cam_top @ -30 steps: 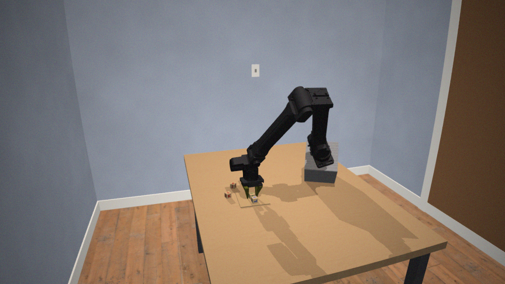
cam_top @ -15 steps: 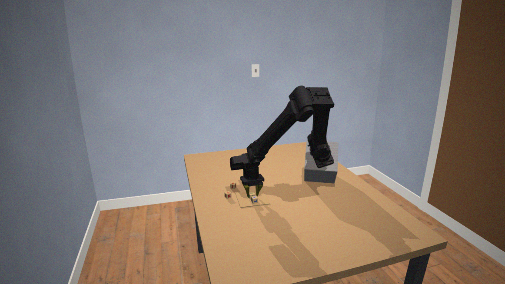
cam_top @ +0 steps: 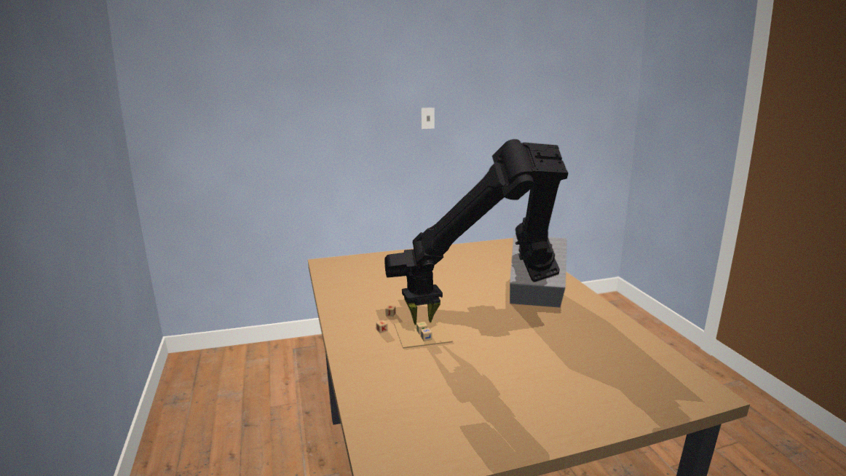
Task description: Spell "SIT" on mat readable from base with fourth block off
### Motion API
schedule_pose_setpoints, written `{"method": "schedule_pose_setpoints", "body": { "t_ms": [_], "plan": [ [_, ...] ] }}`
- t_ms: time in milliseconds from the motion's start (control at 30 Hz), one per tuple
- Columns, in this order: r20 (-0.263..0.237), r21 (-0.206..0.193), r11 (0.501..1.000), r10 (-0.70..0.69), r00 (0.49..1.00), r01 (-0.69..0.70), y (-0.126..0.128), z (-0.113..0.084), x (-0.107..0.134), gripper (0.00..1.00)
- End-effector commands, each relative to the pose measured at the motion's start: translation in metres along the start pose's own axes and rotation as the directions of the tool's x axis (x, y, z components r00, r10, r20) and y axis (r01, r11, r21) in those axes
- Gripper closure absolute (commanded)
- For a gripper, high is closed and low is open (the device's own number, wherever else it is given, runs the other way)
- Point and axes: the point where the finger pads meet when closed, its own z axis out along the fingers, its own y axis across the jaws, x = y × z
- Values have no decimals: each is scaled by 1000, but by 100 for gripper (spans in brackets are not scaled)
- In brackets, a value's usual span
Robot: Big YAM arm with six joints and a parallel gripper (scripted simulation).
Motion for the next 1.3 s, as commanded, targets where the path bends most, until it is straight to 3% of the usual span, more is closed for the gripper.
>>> {"method": "schedule_pose_setpoints", "body": {
  "t_ms": [0, 1067, 1267],
  "plan": [
    [11, -43, 999, -26, 1000, 26, 19, -18, -1, 56],
    [13, -46, 999, -29, 999, 30, 20, -36, 0, 56],
    [13, -47, 998, -31, 999, 32, 21, -50, 0, 56]
  ]
}}
